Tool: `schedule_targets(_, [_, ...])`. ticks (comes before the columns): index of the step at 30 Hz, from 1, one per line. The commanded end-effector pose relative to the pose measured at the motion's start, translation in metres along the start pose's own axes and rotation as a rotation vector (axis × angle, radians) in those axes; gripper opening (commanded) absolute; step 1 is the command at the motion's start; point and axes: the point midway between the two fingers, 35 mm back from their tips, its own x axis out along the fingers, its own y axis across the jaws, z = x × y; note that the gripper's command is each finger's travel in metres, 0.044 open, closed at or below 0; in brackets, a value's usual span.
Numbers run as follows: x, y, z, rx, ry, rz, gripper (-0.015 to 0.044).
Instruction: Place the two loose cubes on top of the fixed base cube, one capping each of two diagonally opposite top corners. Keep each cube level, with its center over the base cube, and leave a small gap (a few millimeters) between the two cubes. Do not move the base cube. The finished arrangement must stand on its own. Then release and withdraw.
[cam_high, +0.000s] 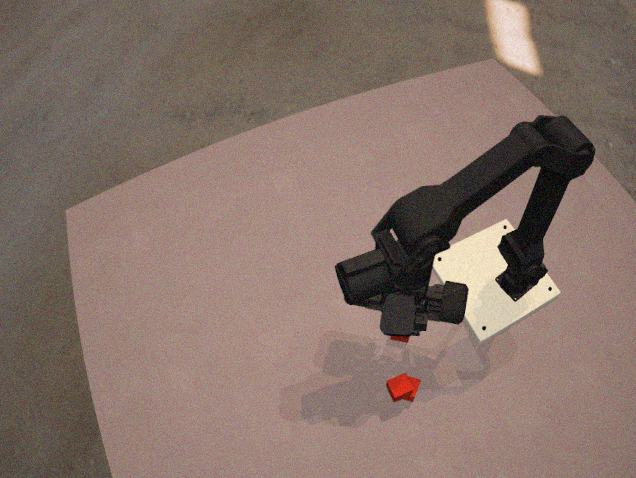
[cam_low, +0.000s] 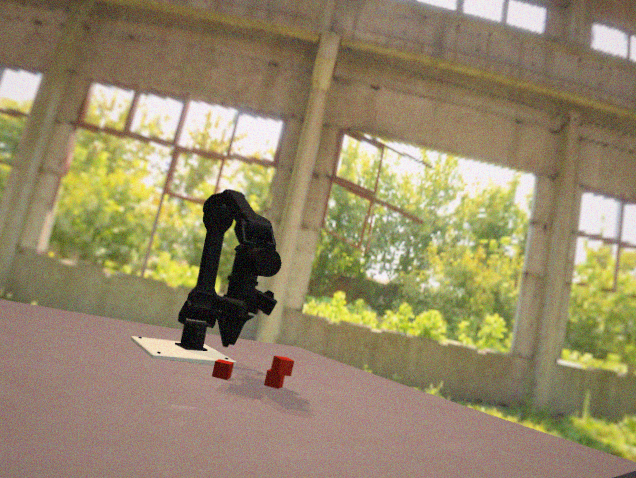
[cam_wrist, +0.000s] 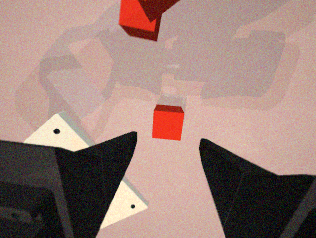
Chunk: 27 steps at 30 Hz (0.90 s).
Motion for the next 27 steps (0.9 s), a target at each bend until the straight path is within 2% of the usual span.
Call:
schedule_targets(1, [0.01,0.001,-0.001,-0.004,0.004,0.001,0.0265])
schedule_targets(27, [0.051,0.001,-0.001,-0.004,0.004,0.001,0.0265])
